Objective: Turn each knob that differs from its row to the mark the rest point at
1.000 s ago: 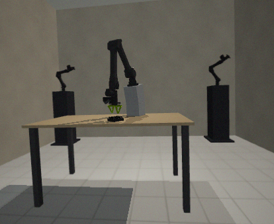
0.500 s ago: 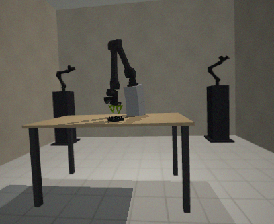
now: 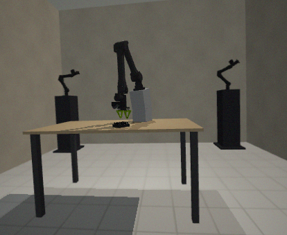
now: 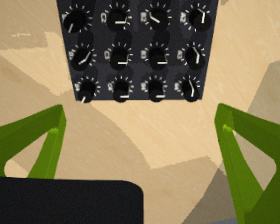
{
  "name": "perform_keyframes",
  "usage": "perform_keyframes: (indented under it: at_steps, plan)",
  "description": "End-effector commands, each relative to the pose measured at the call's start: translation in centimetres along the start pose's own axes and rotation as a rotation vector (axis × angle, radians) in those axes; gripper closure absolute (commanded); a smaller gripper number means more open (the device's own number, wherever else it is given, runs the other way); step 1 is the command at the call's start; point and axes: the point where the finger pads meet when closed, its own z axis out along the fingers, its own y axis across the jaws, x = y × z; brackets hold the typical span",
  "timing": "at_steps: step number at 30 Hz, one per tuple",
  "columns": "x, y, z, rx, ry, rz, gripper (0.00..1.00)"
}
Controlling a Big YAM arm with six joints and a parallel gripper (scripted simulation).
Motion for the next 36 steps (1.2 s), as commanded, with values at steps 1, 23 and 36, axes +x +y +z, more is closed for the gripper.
perform_keyframes:
  at_steps: [1, 23, 36]
  plan:
    - [-0.2, 0.9, -0.7, -0.014, -0.031, 0.001, 0.00]
    - [1.0, 0.6, -0.5, -0.010, -0.024, 0.001, 0.00]
    - [1.0, 0.6, -0.5, -0.010, -0.024, 0.001, 0.00]
